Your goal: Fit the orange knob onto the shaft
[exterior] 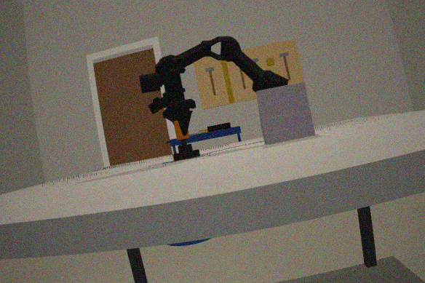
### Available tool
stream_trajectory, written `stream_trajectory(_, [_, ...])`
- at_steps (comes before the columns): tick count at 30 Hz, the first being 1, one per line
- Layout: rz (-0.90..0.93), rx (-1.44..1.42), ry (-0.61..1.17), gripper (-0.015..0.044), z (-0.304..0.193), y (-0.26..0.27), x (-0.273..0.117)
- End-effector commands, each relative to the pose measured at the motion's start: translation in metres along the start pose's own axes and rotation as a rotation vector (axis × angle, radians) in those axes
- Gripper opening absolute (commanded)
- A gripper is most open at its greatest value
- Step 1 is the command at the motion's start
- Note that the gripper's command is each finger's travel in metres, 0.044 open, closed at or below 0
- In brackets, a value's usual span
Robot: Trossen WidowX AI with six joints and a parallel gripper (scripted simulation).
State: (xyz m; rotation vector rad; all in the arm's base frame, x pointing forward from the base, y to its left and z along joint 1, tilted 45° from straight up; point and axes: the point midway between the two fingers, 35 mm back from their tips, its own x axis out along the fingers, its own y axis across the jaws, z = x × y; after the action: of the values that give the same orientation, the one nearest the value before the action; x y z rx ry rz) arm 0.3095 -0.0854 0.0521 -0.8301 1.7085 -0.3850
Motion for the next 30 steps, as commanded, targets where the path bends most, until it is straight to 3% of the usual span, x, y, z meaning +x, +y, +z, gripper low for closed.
stream_trajectory(1, [-0.002,0.576,-0.006,0.0000,0.0005,0.0045,-0.0040])
stream_trajectory(30, [-0.003,0.576,-0.006,0.0000,0.0022,0.0046,-0.0004])
